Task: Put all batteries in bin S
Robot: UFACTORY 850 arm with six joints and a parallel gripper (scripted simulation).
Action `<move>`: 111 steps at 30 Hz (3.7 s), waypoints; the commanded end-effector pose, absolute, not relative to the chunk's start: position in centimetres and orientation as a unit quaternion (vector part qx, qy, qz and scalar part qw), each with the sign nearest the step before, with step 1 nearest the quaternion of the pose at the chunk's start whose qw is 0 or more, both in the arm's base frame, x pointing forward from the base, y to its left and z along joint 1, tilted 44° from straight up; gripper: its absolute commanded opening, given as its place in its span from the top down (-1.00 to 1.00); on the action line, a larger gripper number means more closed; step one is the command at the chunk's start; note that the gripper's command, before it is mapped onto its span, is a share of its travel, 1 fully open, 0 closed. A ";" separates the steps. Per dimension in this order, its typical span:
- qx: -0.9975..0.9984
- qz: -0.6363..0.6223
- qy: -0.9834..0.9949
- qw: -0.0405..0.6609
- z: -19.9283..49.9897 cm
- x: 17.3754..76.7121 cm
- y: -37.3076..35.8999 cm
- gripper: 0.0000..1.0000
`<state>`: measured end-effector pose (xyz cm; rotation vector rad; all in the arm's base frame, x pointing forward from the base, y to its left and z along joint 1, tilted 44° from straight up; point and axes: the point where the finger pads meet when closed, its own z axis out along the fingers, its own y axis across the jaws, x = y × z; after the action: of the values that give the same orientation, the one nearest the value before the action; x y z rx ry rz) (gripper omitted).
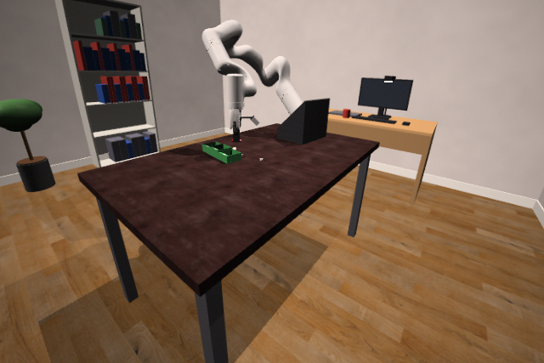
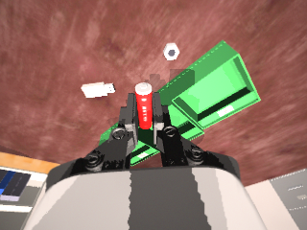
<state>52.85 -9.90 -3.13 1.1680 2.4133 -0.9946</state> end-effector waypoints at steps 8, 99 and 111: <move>0.404 -0.344 0.836 0.140 0.4 55.2 -13.6 1.00; 0.706 -0.258 0.603 0.267 2.7 58.2 -21.6 0.44; 0.706 -0.258 0.603 0.267 2.7 58.2 -21.6 0.44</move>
<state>58.14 -21.64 2.61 1.9073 1.6278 -0.6993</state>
